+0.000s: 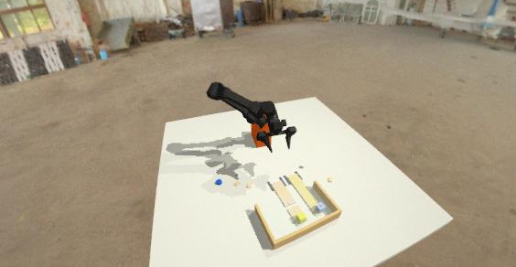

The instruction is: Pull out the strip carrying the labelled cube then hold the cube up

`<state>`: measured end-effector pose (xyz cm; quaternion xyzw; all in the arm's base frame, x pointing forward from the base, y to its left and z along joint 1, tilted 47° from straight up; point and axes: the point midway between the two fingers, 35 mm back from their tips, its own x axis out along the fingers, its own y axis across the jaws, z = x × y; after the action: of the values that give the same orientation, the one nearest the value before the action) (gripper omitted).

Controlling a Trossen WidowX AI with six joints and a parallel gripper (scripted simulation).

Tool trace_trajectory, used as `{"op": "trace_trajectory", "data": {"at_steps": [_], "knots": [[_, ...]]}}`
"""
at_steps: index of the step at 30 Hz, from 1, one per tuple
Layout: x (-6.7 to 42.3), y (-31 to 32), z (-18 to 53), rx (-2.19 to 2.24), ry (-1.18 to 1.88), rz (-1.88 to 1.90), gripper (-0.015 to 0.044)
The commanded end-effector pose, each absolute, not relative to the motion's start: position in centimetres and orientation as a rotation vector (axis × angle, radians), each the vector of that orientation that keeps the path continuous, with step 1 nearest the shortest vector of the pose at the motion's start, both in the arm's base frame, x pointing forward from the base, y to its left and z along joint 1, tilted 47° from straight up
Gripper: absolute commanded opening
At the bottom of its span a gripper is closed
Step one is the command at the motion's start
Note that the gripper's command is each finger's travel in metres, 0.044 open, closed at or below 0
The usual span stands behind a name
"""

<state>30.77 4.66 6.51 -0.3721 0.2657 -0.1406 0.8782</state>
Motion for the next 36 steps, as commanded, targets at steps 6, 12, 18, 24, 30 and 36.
{"op": "trace_trajectory", "data": {"at_steps": [6, 12, 18, 24, 30, 36], "knots": [[31.2, 4.7, 6.2, -0.773, 0.577, -0.3, 0.0348], [34.3, 5.1, 2.3, -0.777, 0.823, -0.313, 0.019], [36.0, 4.5, -1.7, -0.765, 1.09, -0.368, 0.0033], [36.3, 3.2, -5.2, -0.745, 1.36, -0.466, 0.0], [36.0, 2.2, -6.6, -0.734, 1.514, -0.544, 0.0], [36.0, 1.8, -7.0, -0.734, 1.514, -0.543, 0.0]]}}
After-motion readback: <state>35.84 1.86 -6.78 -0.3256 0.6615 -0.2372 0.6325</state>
